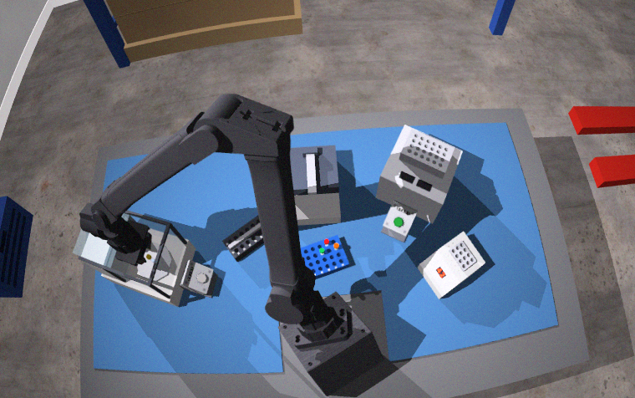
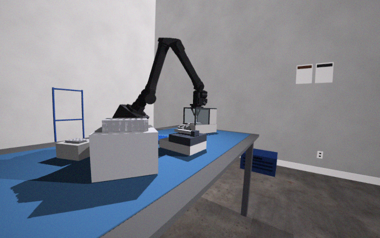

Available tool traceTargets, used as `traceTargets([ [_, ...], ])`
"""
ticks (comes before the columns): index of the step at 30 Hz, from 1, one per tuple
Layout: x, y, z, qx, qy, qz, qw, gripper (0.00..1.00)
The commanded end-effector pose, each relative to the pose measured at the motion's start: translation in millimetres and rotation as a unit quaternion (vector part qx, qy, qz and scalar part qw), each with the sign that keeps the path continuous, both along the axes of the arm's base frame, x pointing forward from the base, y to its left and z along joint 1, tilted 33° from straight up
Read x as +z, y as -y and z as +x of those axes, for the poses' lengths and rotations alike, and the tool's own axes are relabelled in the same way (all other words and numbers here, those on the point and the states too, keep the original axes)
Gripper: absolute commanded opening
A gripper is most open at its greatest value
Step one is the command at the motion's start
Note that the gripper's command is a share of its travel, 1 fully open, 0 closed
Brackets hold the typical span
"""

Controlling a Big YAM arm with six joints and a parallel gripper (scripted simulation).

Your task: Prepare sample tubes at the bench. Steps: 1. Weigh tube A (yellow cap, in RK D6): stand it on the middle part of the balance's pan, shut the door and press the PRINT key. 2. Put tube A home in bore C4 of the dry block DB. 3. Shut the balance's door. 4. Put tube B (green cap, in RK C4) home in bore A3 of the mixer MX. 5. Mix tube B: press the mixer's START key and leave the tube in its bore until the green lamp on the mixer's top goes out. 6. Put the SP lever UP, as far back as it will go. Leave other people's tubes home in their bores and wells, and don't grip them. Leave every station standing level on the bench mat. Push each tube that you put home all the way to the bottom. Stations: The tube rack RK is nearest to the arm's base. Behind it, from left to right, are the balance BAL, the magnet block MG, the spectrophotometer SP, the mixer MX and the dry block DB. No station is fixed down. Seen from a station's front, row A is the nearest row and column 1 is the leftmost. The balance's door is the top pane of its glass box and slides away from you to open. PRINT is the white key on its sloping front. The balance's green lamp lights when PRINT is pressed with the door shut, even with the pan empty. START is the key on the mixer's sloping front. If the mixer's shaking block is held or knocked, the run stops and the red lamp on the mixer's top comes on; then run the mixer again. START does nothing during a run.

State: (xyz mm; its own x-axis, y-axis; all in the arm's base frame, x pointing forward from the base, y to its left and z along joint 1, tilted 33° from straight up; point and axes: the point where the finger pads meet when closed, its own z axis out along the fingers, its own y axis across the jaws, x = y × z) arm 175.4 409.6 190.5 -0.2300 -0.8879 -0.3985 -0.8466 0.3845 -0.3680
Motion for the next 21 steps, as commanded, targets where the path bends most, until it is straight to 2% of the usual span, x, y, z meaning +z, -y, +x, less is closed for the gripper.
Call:
traceTargets([
  [1, -10, -3, 8.9, 0.001, 0.002, -0.004, 1.0, 0.36],
  [4, -5, -8, 10.7, 0.001, 0.004, 0.003, 1.0, 0.36],
  [5, 6, -10, 5.4, 0.003, 0.005, 0.012, 1.0, 0.36],
  [21, 6, -10, 5.4, 0.003, 0.005, 0.012, 1.0, 0.36],
])
